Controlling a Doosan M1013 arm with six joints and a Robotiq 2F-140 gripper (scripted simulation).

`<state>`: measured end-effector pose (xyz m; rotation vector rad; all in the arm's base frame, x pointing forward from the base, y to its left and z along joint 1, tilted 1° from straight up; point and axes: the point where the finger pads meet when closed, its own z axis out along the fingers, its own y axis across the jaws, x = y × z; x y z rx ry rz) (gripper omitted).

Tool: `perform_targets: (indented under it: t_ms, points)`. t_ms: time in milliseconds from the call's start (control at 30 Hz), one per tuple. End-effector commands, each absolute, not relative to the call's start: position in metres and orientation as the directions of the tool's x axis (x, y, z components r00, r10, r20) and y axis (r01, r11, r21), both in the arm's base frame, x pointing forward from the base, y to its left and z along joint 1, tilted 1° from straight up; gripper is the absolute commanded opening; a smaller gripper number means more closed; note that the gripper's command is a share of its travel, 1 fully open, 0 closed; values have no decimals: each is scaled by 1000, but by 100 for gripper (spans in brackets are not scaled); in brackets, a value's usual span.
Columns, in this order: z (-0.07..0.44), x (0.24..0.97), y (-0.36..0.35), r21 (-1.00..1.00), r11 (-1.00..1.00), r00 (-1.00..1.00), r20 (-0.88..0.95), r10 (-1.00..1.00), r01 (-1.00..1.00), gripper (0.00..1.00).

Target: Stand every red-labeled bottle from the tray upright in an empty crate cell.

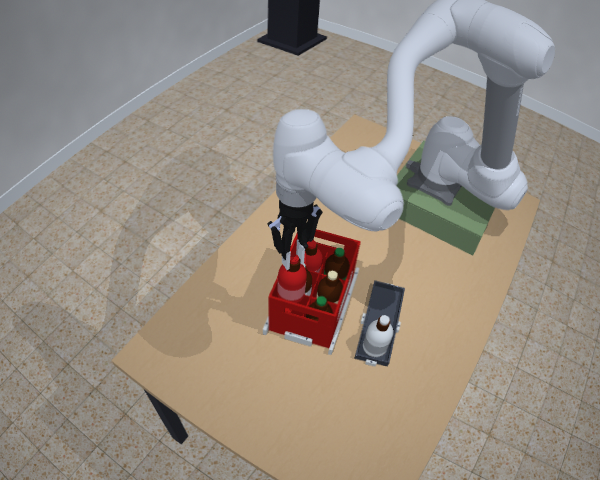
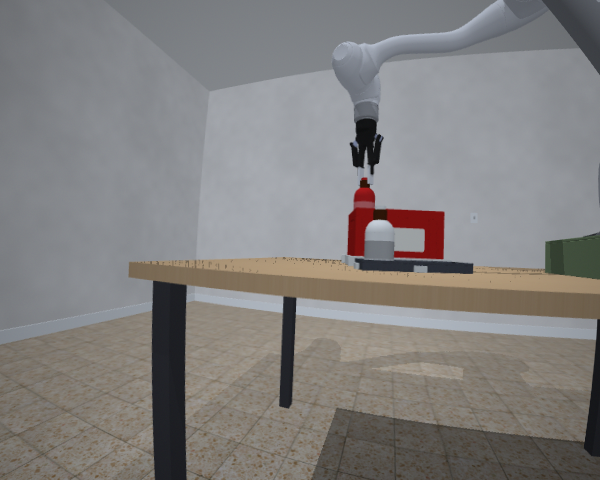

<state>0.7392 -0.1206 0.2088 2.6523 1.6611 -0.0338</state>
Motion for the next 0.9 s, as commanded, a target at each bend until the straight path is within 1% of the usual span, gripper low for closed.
perform_targets:
  t_ms: [0,867]
  points:
    - [209,739,-121,-1,-437,436,-24,899,900,0]
    - [204,739,-121,-1,-437,436,-24,899,900,0]
